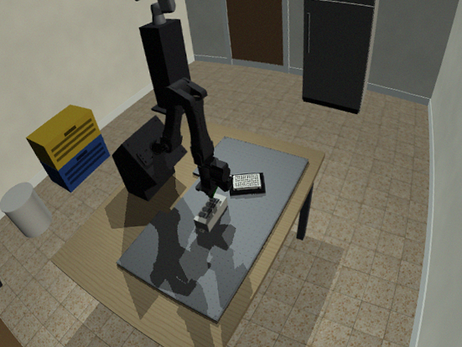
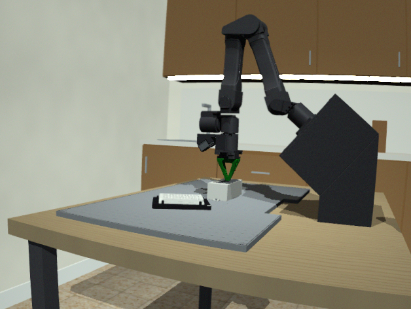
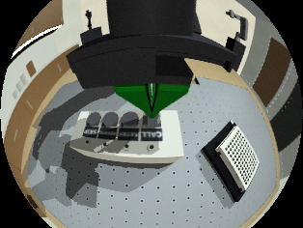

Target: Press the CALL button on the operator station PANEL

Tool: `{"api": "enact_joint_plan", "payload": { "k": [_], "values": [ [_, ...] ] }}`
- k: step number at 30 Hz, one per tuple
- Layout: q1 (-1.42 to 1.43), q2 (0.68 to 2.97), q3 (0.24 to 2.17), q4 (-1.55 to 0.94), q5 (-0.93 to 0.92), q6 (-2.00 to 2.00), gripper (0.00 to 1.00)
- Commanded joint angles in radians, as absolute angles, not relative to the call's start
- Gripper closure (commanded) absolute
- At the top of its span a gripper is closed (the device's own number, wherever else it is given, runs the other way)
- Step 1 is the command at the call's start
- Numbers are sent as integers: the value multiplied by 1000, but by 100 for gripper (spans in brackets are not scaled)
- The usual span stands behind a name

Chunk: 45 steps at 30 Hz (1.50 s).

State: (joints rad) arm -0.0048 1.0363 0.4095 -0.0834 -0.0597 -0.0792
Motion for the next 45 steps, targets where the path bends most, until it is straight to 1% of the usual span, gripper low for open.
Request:
{"api": "enact_joint_plan", "payload": {
  "k": [1,45],
  "values": [
    [-2,1015,410,-60,-56,-72,100],
    [5,1116,400,9,-52,-70,100]
  ]
}}
